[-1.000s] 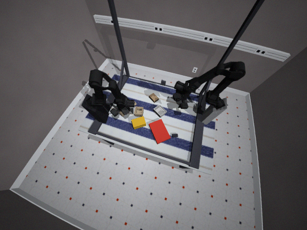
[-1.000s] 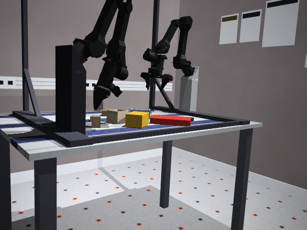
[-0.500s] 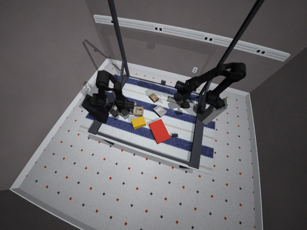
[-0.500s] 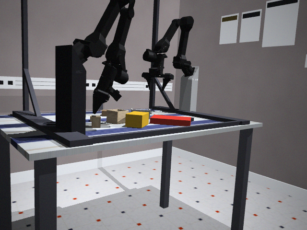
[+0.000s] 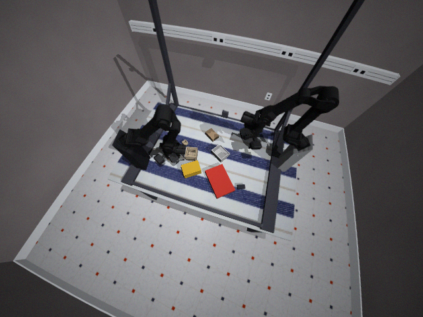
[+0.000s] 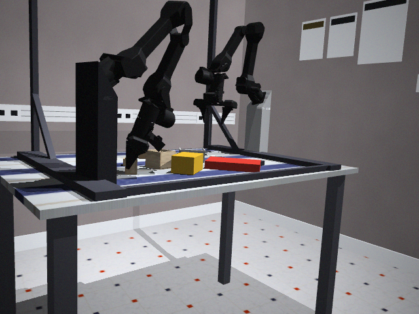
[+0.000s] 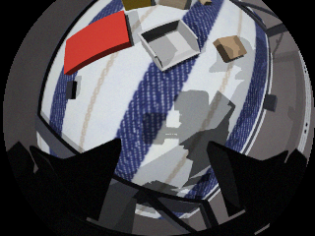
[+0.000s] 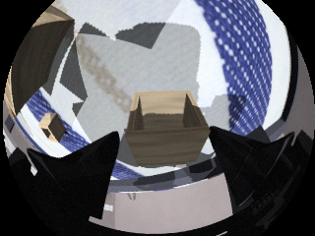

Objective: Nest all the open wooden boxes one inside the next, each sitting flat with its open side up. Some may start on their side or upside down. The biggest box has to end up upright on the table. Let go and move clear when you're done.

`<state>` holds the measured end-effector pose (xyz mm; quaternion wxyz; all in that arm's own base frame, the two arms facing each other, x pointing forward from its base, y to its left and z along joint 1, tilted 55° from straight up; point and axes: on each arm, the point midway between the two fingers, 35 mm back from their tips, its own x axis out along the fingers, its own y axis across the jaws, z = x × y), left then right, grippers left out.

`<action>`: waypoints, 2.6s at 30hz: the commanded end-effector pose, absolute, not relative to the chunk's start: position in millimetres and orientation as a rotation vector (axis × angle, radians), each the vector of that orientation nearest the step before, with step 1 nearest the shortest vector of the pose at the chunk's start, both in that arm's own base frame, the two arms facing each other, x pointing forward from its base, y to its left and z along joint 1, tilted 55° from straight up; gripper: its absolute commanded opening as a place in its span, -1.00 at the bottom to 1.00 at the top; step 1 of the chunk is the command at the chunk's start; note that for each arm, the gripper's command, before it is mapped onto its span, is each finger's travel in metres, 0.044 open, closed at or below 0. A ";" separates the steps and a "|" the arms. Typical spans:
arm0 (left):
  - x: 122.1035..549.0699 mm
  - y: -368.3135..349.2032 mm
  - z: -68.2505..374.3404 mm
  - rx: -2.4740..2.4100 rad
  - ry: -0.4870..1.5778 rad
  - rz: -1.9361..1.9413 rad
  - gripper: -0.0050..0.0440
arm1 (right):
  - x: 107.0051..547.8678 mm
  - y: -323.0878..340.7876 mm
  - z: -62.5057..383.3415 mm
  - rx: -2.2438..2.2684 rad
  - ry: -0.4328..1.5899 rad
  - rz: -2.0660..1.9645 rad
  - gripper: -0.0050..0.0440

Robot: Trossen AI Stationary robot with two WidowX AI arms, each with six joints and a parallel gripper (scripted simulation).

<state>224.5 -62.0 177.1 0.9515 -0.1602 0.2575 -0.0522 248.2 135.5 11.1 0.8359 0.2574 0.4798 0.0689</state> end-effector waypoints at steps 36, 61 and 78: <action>224.0 -62.4 185.5 -0.335 0.501 -0.112 0.84 | 260.1 139.2 4.0 0.549 1.007 0.151 -0.09; 224.0 -62.4 185.5 -0.335 0.501 -0.112 0.84 | 255.1 139.8 3.9 0.552 0.927 0.128 -0.85; 224.0 -62.4 185.5 -0.335 0.501 -0.112 0.84 | 242.2 140.0 -0.7 0.548 0.759 0.067 -1.00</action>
